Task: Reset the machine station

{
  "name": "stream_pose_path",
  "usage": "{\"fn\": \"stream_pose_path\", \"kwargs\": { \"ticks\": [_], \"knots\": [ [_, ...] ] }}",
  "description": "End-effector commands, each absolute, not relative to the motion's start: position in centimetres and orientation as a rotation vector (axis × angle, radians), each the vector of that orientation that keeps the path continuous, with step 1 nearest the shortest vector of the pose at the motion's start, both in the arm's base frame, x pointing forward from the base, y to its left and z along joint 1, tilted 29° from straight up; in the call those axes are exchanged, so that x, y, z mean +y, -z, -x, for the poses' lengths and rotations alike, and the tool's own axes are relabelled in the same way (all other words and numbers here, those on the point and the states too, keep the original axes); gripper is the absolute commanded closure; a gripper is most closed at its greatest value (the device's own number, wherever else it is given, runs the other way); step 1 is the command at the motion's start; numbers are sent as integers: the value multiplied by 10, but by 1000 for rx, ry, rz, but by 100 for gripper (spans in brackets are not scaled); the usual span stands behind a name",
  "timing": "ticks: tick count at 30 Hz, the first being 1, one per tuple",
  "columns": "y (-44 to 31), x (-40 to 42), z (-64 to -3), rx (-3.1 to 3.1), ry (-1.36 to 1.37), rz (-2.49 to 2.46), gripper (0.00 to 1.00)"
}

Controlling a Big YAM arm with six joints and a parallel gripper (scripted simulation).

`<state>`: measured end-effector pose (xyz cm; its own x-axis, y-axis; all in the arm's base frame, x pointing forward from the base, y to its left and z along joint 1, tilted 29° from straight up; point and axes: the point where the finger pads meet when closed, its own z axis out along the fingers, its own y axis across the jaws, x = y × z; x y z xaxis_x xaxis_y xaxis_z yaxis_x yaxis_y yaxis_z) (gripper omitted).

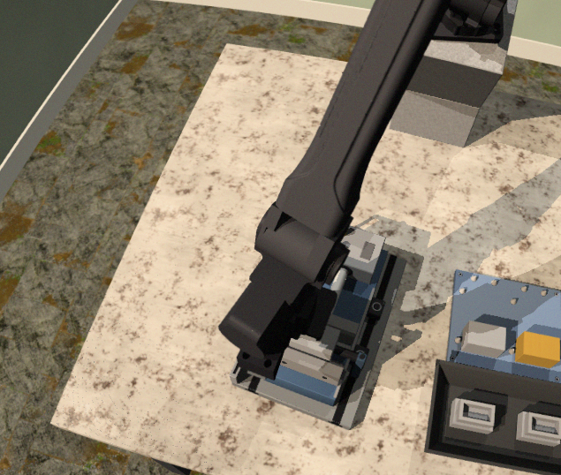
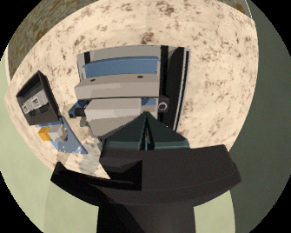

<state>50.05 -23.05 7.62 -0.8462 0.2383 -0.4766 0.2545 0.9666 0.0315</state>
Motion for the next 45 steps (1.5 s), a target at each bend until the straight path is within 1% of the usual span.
{"fn": "stream_pose_path", "kwargs": {
  "ticks": [1, 45],
  "knots": [
    [-92, -220, -507, 2586, 46, -336, 100],
    [-92, -212, -508, 2588, 41, -336, 100]
  ]
}}
